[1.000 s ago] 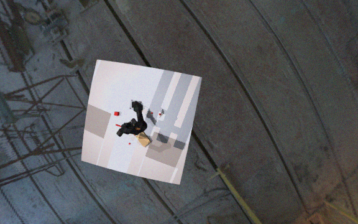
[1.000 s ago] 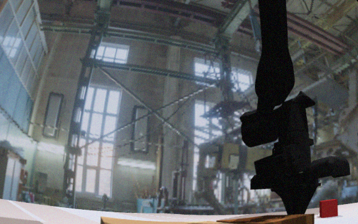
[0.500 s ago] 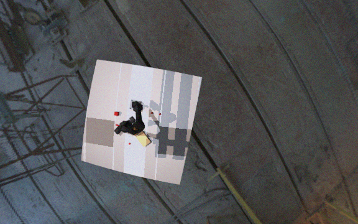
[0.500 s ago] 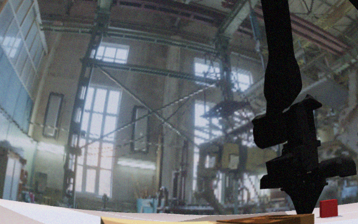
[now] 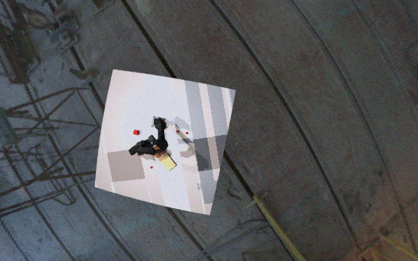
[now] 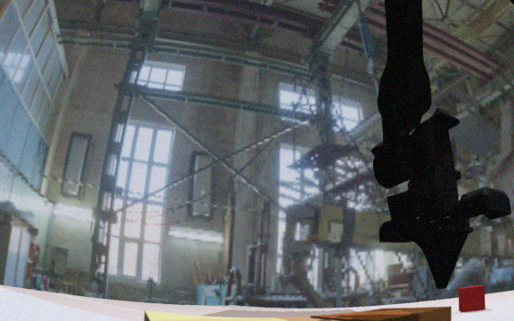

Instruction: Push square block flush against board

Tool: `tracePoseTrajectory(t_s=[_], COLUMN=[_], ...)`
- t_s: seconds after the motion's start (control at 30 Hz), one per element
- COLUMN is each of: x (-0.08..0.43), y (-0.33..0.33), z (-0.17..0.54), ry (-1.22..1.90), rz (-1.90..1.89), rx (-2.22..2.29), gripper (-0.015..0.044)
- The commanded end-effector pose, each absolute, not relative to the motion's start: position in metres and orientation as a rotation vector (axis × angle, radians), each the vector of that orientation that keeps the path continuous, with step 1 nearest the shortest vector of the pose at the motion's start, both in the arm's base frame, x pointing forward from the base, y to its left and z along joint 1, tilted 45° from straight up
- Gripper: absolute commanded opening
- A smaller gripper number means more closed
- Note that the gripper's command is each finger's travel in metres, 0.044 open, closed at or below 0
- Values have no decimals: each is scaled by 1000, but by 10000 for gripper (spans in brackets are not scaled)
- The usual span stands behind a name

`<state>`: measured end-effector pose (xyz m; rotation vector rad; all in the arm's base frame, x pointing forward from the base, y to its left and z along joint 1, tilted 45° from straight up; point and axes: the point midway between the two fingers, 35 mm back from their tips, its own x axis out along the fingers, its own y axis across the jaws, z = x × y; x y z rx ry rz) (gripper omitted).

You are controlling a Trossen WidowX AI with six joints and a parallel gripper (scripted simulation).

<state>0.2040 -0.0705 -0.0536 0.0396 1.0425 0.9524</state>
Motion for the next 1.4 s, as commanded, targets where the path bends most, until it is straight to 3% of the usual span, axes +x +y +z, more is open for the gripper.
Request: tracePoseTrajectory(t_s=[0.0, 0.3, 0.53, 1.37], x=[201, 221, 229, 253], y=[-79, -66, -28, -19], z=[-43, -28, -67, -52], ry=[1043, 1041, 1038, 1040], rz=[962, 963, 965, 962], rx=[30, 28, 30, 27], gripper=[0, 0, 0, 0])
